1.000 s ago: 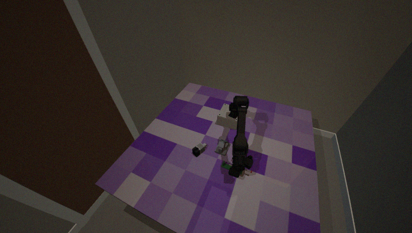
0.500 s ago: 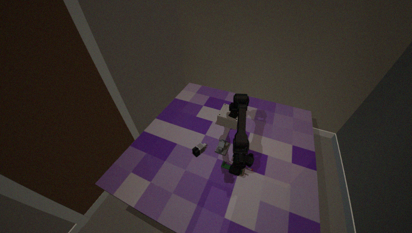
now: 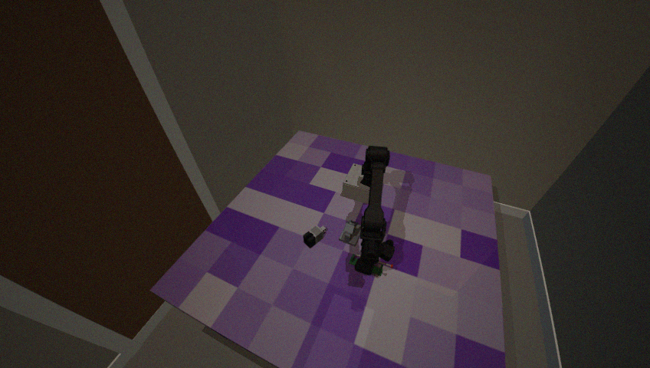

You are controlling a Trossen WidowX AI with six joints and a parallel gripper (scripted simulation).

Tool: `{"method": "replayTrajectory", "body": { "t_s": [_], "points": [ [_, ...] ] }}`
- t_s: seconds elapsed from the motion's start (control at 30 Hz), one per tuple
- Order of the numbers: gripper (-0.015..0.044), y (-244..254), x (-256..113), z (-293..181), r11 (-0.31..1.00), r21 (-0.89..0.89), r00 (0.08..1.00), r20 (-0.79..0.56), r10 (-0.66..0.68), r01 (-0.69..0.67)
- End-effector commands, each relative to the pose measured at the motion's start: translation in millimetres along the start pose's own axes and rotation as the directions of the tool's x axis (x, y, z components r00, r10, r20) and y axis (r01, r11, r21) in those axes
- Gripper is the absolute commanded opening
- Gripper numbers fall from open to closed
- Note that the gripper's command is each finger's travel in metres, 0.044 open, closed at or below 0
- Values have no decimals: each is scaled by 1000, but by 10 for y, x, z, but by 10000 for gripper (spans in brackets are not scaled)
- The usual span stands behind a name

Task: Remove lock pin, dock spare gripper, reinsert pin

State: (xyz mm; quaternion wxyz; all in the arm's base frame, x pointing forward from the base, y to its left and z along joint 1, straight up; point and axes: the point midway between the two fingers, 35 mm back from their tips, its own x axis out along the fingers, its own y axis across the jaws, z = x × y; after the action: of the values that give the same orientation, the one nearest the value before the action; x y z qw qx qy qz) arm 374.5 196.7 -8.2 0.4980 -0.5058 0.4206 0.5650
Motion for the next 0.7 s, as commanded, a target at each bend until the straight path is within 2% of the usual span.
{"method": "replayTrajectory", "body": {
  "t_s": [0.0, 0.3, 0.67],
  "points": [
    [0, 10, -49, -121, 1000, -3, 1000, 0, 6, -6],
    [0, 8, -144, -344, 1000, -6, 1000, -2, 6, -6],
    [0, 10, -3, -362, 1000, -7, 1000, -4, 1, -1]
  ]
}}
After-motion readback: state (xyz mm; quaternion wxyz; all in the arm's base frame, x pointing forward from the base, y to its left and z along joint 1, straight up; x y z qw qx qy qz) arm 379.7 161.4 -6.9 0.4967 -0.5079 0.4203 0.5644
